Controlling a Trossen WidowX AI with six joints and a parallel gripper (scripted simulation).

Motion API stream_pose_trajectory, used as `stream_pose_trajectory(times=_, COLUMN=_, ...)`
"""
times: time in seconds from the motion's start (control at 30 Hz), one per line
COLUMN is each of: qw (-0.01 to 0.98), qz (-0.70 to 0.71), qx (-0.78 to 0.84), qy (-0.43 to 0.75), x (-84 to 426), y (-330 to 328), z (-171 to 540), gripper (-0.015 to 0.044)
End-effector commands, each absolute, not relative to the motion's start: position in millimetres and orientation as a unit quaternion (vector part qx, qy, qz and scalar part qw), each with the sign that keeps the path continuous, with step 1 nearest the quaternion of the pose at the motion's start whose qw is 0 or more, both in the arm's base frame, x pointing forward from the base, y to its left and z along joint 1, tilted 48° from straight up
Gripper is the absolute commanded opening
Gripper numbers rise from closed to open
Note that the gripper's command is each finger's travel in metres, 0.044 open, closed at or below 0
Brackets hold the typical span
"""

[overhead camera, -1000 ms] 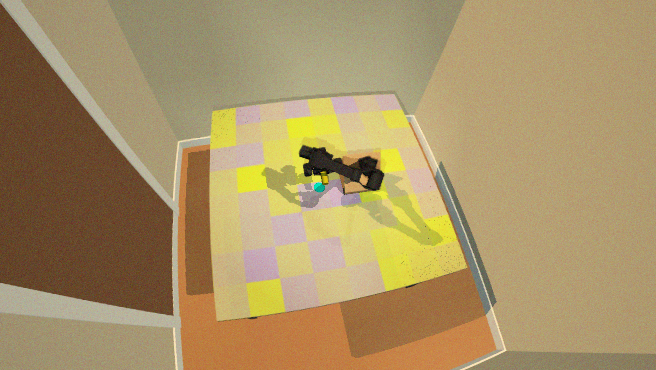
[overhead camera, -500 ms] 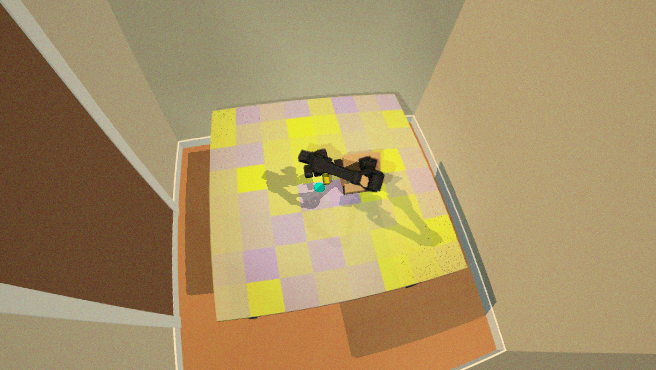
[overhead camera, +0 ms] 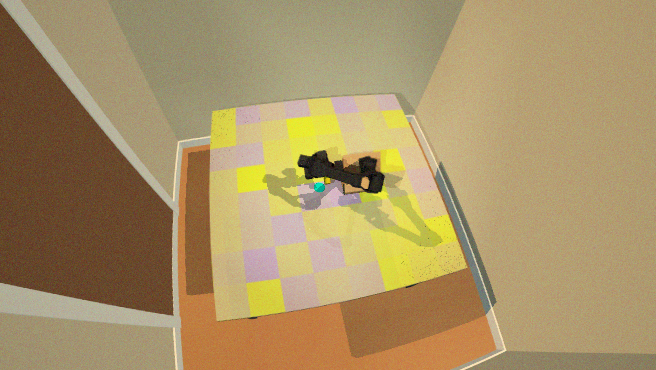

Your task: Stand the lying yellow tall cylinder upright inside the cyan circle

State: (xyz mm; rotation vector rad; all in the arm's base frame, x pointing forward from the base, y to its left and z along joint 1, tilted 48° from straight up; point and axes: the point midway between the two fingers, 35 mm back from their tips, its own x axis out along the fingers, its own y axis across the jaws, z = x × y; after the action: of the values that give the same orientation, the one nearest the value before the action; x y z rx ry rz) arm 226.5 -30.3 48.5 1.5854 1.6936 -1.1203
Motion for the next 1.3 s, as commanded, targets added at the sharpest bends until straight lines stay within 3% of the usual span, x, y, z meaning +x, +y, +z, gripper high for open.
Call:
stream_pose_trajectory(times=0.0, qw=0.285, qz=-0.430, qx=0.583, qy=0.628, x=226.3, y=-30.5, z=48.3, gripper=0.0105)
stream_pose_trajectory(times=1.27, qw=0.338, qz=-0.519, qx=0.505, qy=0.601, x=221.6, y=-25.8, z=46.5, gripper=0.0105)
